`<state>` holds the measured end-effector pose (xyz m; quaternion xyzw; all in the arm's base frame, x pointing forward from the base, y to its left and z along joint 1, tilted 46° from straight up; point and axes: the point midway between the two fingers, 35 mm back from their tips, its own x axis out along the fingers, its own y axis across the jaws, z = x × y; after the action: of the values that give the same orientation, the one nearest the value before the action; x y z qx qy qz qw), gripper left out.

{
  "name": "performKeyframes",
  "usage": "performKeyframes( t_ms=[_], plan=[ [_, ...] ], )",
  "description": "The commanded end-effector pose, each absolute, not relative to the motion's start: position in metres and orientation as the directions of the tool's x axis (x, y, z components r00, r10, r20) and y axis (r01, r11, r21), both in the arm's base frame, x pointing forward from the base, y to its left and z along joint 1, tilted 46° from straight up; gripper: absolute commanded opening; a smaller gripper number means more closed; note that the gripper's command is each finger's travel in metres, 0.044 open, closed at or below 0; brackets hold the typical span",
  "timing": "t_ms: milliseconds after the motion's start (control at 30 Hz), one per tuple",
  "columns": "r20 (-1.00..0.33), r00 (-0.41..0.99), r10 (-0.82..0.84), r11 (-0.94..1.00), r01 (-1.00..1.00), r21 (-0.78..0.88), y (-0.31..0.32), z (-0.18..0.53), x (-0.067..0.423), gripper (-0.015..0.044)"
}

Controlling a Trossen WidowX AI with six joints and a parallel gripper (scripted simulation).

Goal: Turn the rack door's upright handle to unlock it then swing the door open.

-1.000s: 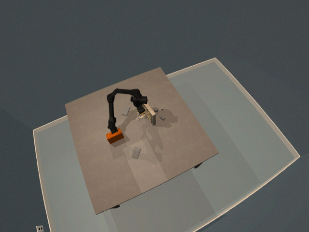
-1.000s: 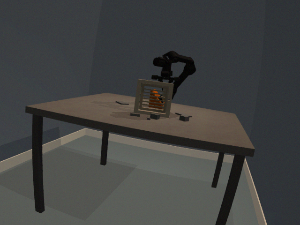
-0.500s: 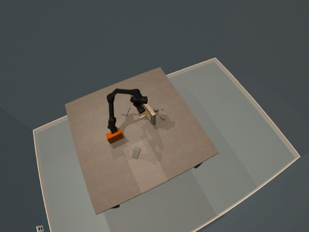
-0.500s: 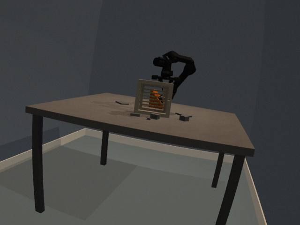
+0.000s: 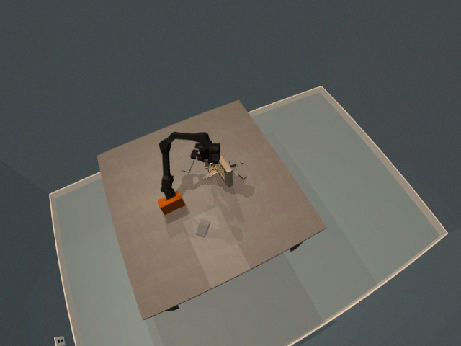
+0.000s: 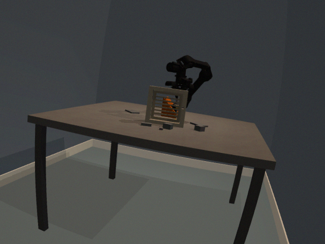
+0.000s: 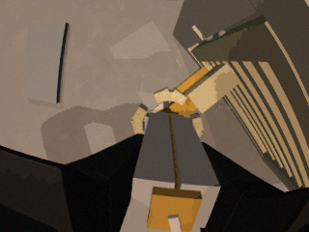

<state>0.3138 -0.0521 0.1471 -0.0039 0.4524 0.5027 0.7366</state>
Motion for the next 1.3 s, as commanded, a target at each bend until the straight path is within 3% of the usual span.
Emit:
performKeyframes(
  t_ms=[0, 300, 600, 1267],
  plan=[
    [-0.684, 0.073, 0.726, 0.401, -0.853, 0.334, -0.0516, 0.1469, 0.3137, 0.0028],
    [-0.697, 0.065, 0.714, 0.112, -0.993, 0.023, -0.0512, 0.1473, 0.3140, 0.0028],
    [-0.709, 0.056, 0.703, -0.203, -0.940, -0.276, -0.0508, 0.1477, 0.3144, 0.0028],
    [-0.710, 0.056, 0.702, -0.226, -0.928, -0.296, -0.0508, 0.1478, 0.3144, 0.0028]
  ],
)
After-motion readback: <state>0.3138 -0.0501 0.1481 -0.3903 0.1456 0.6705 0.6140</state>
